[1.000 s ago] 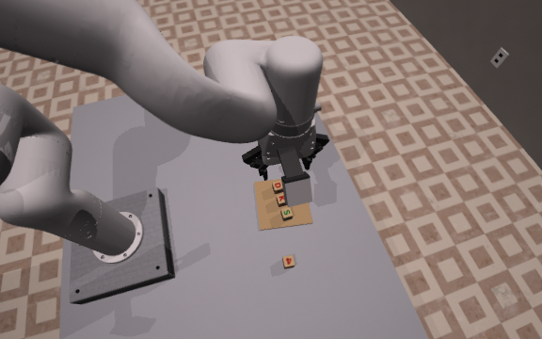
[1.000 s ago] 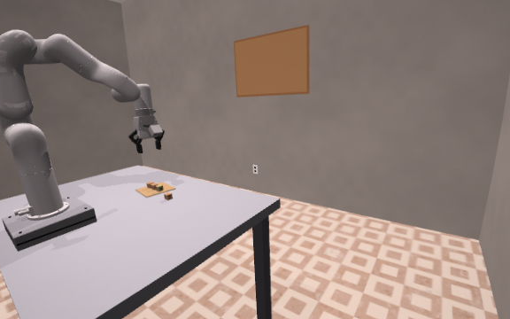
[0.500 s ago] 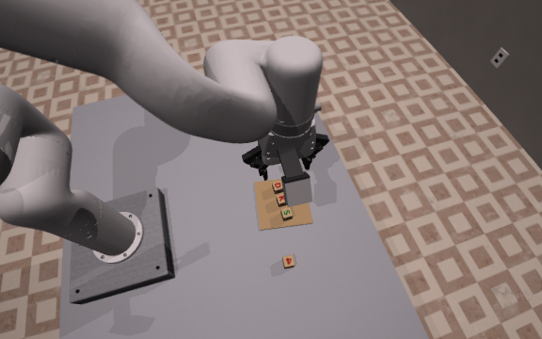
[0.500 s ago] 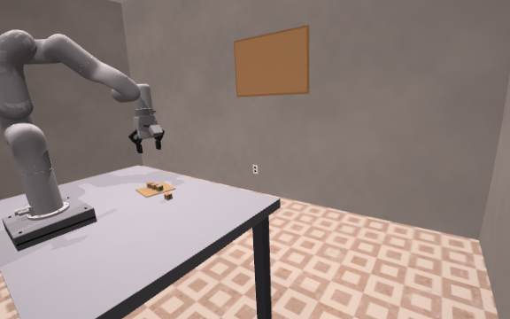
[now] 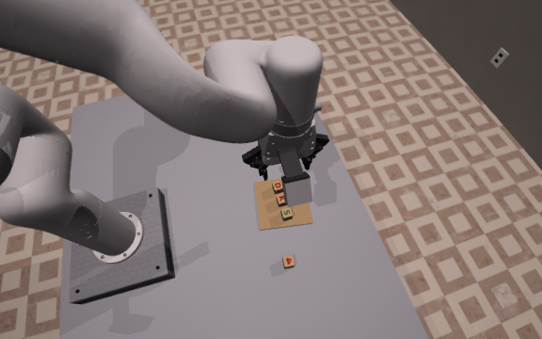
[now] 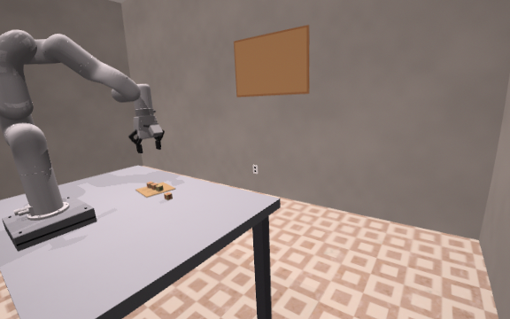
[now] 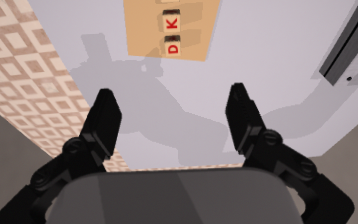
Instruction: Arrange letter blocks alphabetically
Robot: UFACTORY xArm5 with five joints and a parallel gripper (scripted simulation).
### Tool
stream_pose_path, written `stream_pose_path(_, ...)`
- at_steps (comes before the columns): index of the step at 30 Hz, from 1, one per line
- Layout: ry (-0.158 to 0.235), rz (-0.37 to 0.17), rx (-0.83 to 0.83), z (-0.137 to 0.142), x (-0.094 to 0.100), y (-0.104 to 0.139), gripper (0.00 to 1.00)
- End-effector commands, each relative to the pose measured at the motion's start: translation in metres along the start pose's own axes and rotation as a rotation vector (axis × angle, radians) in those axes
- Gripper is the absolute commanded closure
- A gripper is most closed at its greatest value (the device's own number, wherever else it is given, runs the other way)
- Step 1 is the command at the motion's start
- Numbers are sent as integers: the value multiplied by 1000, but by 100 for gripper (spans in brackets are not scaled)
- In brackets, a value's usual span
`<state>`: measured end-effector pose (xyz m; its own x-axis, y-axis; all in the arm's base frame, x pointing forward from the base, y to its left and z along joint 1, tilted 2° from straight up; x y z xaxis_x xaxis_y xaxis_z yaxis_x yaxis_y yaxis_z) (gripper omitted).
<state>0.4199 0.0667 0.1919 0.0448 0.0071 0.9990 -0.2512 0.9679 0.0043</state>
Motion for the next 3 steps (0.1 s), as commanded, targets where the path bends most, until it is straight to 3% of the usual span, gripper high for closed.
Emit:
stream_pose_path(1, -4, 0, 0, -1, 1, 0, 0)
stream_pose_path(3, -4, 0, 0, -1, 1, 0, 0)
Point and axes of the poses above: the point where the finger pads meet when closed, its own x axis back along the fingers, its own z axis across the jaws, y = z × x, the point moved 6 cm from there along x, back along the fingers, and after that the axes turned 5 degrees about x, right-handed, at the moved point
